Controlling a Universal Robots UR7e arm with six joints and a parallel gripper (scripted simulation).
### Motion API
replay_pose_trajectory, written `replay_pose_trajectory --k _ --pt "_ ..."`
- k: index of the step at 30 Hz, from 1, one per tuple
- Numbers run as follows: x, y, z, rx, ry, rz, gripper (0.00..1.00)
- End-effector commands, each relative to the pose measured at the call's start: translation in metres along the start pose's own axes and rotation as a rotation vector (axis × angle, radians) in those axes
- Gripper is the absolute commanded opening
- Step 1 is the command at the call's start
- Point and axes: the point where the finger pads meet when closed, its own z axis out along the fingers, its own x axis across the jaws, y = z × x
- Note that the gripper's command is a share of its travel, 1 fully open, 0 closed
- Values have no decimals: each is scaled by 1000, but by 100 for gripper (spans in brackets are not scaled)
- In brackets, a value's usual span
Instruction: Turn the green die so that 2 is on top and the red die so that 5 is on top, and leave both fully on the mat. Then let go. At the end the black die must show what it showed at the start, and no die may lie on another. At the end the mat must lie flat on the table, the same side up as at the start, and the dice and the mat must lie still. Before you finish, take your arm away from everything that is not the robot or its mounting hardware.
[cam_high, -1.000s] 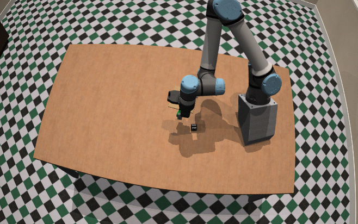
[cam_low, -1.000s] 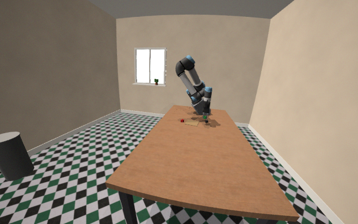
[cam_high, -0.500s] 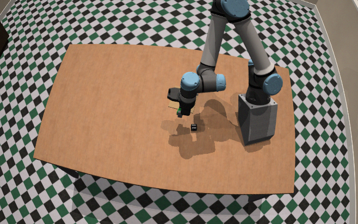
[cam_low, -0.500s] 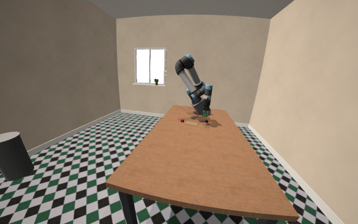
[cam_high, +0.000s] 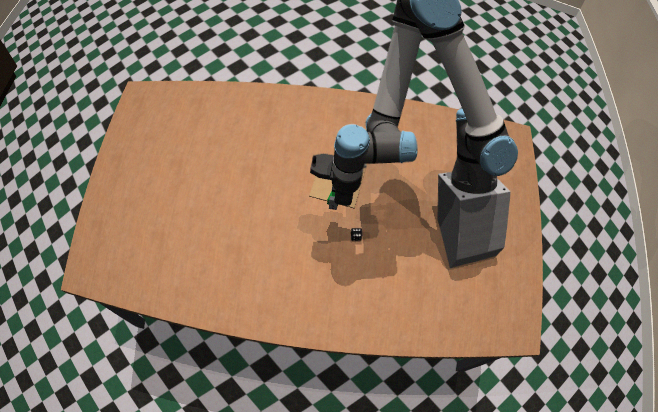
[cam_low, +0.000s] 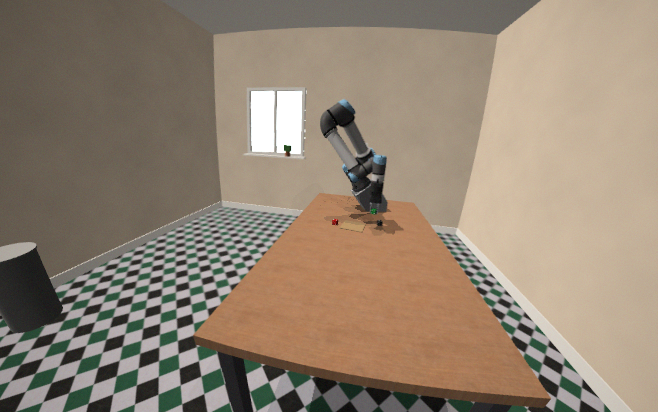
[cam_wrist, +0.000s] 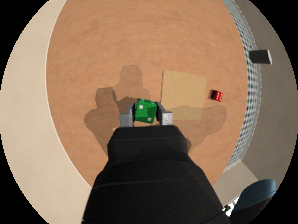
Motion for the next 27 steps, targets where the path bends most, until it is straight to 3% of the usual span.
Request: replay_pose_trajectory --k 1,5,9,27 --pt "40 9 -2 0 -3 9 57" --pt "84 26 -3 1 -2 17 57" --pt "109 39 -4 3 3 21 57" --pt "114 42 -5 4 4 22 57"
